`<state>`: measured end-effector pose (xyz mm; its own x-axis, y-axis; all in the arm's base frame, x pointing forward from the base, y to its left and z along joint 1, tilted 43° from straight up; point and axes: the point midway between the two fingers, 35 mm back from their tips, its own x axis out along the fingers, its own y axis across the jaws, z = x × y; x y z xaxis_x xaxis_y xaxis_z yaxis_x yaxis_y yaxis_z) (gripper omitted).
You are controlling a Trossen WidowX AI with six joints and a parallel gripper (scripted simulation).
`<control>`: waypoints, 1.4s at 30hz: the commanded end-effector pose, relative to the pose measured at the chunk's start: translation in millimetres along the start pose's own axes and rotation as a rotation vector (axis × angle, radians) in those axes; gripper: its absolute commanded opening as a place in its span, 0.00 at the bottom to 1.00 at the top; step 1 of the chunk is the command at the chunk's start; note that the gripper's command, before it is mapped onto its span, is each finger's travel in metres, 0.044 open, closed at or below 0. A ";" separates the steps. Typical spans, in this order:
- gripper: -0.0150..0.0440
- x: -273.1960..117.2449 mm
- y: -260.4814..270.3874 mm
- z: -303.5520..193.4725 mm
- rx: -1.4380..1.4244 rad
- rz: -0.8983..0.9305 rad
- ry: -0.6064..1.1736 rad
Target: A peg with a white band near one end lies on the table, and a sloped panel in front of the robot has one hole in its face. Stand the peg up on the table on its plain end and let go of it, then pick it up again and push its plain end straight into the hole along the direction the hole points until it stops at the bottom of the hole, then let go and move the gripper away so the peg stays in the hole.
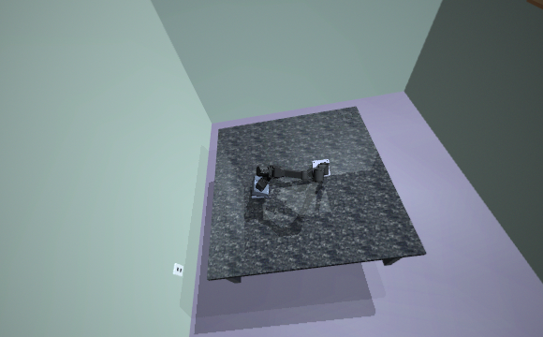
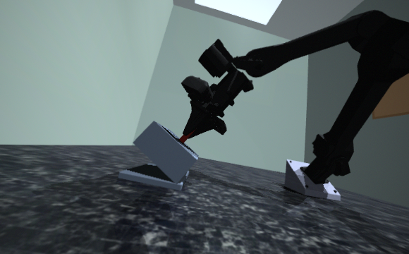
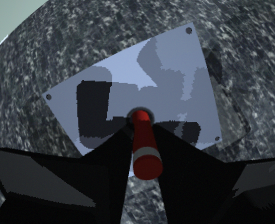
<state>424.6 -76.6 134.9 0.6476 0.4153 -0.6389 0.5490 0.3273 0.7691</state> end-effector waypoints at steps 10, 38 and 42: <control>0.34 0.0 0.0 0.0 0.000 0.000 0.000; 1.00 -36.3 -1.2 3.7 0.003 -0.008 -0.001; 1.00 -45.5 -1.6 4.3 0.004 -0.009 -0.001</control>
<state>401.4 -95.6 155.6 0.6400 0.4116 -0.6488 0.5621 0.3248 0.7606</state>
